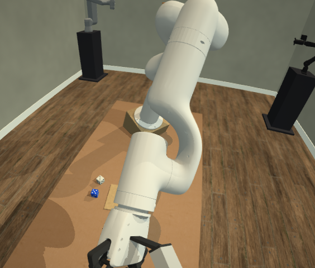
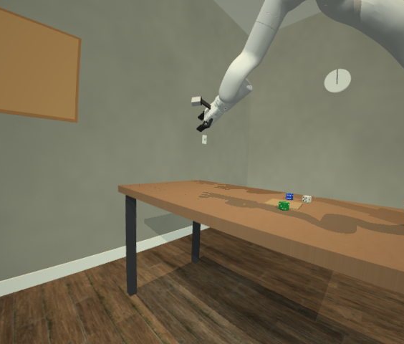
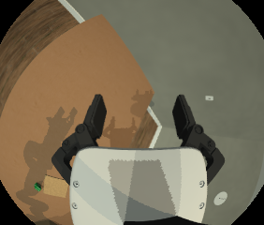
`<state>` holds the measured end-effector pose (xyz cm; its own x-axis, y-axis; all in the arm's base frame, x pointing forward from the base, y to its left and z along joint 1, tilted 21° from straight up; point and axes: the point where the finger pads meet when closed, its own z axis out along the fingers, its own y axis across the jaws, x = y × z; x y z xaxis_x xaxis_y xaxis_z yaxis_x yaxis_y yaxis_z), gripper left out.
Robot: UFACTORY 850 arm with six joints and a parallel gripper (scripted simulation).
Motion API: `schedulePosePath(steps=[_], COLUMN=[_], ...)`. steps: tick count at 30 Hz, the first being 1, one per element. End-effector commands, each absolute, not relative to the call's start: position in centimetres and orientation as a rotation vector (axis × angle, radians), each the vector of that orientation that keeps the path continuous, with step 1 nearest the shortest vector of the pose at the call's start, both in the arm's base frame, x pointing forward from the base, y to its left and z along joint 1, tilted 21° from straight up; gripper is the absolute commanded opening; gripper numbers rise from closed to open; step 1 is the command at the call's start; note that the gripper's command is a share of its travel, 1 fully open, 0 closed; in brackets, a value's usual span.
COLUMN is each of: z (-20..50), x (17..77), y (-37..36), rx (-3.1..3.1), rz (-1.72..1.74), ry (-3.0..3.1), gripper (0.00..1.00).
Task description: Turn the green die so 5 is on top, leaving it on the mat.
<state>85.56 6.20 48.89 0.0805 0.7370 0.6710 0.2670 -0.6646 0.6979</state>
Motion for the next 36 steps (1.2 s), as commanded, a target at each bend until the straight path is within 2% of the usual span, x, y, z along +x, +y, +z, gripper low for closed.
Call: schedulePosePath(steps=[1, 19, 36], z=[49.1, 48.9, 34.9], x=[85.6, 85.5, 79.6], y=[6.2, 5.9, -8.4], rx=[1.968, 1.978, 2.552], rz=[1.614, 1.610, 1.308], ry=[0.990, 0.982, 0.370], gripper=[1.00, 1.00, 1.00])
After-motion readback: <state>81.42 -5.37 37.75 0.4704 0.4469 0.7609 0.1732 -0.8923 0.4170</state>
